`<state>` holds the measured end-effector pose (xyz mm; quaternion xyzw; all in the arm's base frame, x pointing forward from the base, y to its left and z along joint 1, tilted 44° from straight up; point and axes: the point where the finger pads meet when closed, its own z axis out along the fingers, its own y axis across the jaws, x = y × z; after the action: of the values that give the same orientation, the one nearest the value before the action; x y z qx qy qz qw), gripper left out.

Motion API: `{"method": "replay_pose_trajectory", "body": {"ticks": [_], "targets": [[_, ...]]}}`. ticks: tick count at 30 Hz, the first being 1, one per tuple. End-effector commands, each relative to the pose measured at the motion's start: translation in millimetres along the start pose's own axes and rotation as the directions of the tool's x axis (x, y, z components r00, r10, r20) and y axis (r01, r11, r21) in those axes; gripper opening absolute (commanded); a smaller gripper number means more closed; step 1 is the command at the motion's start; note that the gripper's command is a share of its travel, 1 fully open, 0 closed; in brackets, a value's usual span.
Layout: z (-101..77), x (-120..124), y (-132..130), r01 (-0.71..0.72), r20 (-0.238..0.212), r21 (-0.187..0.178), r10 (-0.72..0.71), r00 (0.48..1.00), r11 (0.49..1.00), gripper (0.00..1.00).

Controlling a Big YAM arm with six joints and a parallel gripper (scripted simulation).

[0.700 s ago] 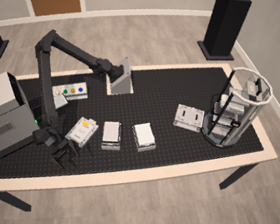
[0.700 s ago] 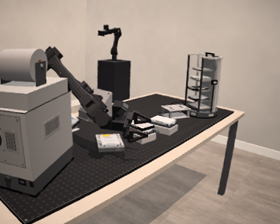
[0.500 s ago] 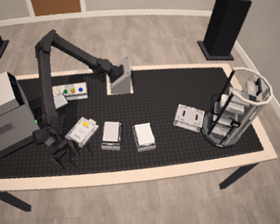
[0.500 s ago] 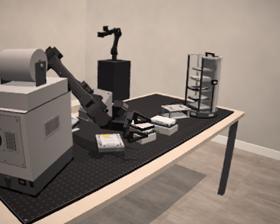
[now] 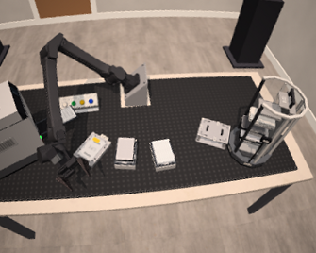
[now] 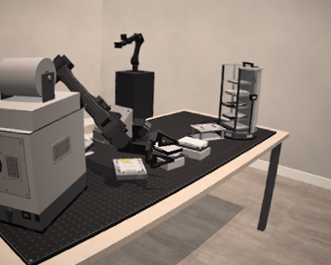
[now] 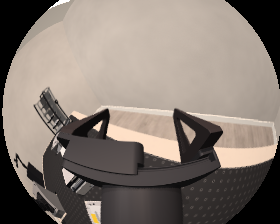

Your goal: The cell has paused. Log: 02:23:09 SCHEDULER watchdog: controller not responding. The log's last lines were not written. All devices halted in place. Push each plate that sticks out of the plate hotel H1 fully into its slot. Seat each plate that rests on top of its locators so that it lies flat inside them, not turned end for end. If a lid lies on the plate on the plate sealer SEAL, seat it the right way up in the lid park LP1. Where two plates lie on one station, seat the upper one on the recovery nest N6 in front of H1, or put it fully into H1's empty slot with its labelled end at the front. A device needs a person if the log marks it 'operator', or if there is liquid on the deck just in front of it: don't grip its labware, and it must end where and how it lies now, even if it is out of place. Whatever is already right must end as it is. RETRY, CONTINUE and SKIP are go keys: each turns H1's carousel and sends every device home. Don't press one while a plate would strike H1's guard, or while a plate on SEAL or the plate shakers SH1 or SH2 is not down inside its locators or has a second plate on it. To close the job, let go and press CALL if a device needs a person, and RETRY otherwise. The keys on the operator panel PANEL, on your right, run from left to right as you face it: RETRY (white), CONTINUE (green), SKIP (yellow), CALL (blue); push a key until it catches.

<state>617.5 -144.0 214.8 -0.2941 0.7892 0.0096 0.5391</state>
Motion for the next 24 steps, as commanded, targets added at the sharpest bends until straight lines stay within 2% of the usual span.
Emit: {"method": "replay_pose_trajectory", "body": {"ticks": [1,11,13,14,15,24], "targets": [[-13.7,-8,-1,0.024,0.019,0.023,-0.025,1.000,0.999,1.00],[-26.9,1,11,0.025,0.016,0.029,-0.025,1.000,0.999,1.00],[-26.9,1,11,0.025,0.016,0.029,-0.025,1.000,0.999,1.00],[-21.8,12,15,0.009,0.004,0.018,-0.009,1.000,1.000,1.00],[-28.9,2,14,0.023,0.016,0.028,-0.023,1.000,0.999,1.00],[-39.0,8,28,0.024,0.016,0.028,-0.025,1.000,0.999,1.00]]}}
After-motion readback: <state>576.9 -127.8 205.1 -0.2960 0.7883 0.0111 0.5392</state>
